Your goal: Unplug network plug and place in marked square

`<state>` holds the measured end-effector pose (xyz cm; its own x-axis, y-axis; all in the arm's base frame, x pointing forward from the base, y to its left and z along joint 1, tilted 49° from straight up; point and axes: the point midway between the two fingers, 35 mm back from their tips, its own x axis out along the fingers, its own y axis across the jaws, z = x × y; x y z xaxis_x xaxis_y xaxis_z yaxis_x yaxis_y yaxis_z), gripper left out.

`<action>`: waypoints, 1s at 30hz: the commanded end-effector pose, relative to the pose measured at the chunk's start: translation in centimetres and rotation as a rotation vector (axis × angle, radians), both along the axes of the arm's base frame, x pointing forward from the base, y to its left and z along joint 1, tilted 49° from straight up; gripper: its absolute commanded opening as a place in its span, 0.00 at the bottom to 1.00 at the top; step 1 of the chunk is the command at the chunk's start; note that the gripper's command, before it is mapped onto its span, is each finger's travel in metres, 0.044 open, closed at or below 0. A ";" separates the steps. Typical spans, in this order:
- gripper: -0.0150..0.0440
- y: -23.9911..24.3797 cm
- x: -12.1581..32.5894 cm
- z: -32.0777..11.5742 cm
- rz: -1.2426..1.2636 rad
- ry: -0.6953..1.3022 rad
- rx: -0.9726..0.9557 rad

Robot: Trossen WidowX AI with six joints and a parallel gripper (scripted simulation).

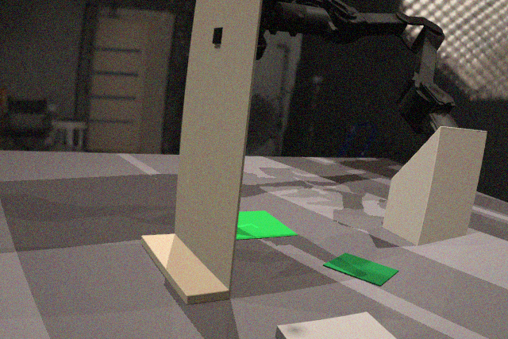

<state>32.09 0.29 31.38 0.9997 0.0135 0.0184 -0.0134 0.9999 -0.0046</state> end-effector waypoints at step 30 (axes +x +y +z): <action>0.52 8.5 -2.0 -18.7 0.185 0.287 0.568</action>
<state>30.89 8.30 14.23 0.9570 0.2344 -0.1710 -0.1163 0.8498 0.5141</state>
